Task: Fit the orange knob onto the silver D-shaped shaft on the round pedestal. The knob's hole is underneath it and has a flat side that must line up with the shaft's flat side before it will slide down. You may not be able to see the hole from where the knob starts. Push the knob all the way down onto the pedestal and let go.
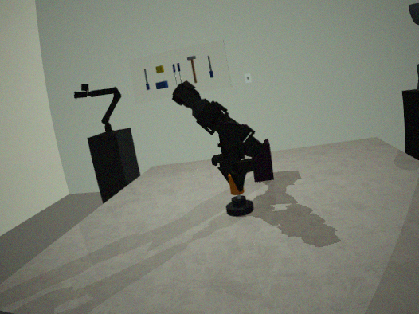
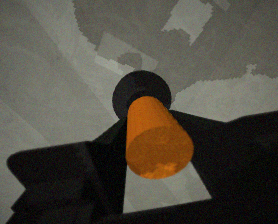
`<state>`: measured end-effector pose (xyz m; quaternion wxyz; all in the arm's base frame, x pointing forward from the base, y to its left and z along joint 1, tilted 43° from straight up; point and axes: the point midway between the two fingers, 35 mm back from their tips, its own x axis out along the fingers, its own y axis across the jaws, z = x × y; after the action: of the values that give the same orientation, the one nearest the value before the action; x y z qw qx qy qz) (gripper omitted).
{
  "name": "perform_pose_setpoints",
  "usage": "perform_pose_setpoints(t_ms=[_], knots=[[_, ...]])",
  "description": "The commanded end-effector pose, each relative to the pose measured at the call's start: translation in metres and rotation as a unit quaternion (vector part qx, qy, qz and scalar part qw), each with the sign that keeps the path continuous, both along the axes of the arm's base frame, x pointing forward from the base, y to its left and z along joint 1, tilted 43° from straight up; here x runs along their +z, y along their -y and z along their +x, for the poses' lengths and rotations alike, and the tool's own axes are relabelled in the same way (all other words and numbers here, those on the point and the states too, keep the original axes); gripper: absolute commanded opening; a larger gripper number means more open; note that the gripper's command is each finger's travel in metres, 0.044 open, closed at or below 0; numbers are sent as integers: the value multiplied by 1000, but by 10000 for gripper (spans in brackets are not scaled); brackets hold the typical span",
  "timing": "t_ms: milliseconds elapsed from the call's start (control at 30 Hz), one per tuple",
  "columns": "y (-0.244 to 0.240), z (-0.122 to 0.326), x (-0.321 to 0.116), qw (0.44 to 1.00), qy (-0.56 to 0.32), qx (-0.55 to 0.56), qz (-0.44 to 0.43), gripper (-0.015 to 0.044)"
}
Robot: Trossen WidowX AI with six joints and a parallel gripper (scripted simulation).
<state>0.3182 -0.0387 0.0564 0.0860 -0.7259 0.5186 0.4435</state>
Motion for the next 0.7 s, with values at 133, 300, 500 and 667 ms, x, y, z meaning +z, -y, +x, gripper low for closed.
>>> perform_pose_setpoints(t_ms=[133,300,500,667], knots=[[0,-3,-1,1000,-2,2,-2,0],[-1,-4,2,1000,-2,2,-2,0],[-2,-5,4,1000,-20,22,-4,0],[-2,-4,4,994,-73,79,-9,0]])
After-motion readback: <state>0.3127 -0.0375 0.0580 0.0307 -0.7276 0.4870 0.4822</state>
